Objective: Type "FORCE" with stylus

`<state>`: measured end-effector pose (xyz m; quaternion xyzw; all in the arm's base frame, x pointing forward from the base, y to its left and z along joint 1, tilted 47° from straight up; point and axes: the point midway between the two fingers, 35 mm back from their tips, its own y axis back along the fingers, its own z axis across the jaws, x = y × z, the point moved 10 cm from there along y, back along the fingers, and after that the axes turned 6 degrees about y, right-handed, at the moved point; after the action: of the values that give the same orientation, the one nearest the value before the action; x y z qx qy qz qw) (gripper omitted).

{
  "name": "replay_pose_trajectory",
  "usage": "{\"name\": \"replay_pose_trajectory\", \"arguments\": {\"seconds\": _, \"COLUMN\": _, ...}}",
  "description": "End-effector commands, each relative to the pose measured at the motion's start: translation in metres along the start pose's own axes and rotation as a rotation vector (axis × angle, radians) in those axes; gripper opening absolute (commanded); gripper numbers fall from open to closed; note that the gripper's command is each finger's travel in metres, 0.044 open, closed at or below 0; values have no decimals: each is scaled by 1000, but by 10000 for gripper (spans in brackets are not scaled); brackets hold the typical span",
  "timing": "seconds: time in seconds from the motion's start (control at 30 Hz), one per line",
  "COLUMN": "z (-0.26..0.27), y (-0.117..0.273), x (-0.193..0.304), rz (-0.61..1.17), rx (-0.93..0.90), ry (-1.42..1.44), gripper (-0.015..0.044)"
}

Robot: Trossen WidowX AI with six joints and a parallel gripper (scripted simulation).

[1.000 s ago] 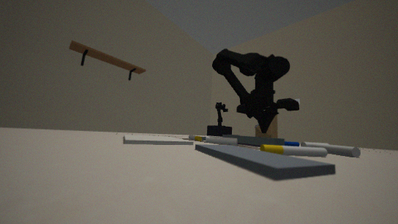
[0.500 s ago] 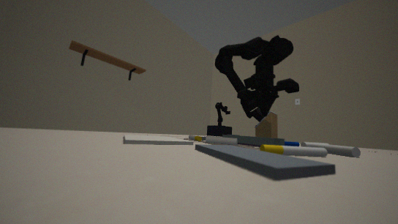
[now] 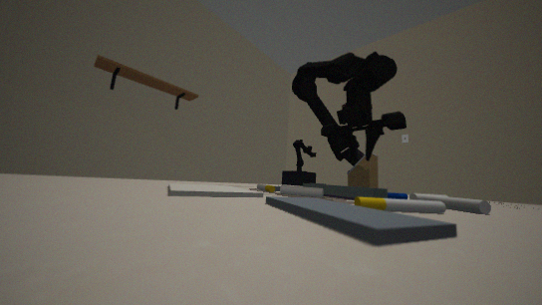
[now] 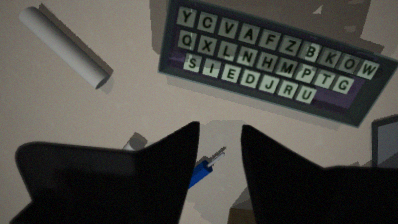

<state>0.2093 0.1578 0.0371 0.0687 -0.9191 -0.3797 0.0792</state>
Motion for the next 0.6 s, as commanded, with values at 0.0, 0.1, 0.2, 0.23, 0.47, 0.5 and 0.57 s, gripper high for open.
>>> {"name": "replay_pose_trajectory", "arguments": {"seconds": 0.0, "z": -7, "y": -14, "x": 7, "rz": 82, "rx": -85, "ry": 377, "gripper": 150}}
{"name": "replay_pose_trajectory", "arguments": {"seconds": 0.1, "z": -11, "y": -22, "x": 11, "rz": 114, "rx": -165, "ry": 645, "gripper": 150}}
{"name": "replay_pose_trajectory", "arguments": {"seconds": 0.2, "z": -15, "y": -29, "x": 16, "rz": 125, "rx": -258, "ry": 909, "gripper": 150}}
{"name": "replay_pose_trajectory", "arguments": {"seconds": 0.23, "z": -16, "y": -32, "x": 18, "rz": 122, "rx": -291, "ry": 996, "gripper": 150}}
{"name": "replay_pose_trajectory", "arguments": {"seconds": 0.47, "z": -22, "y": -43, "x": 27, "rz": 78, "rx": -463, "ry": 1371, "gripper": 150}}
{"name": "replay_pose_trajectory", "arguments": {"seconds": 0.5, "z": -23, "y": -44, "x": 28, "rz": 68, "rx": -482, "ry": 1412, "gripper": 150}}
{"name": "replay_pose_trajectory", "arguments": {"seconds": 0.57, "z": -24, "y": -47, "x": 31, "rz": 47, "rx": -530, "ry": 1489, "gripper": 150}}
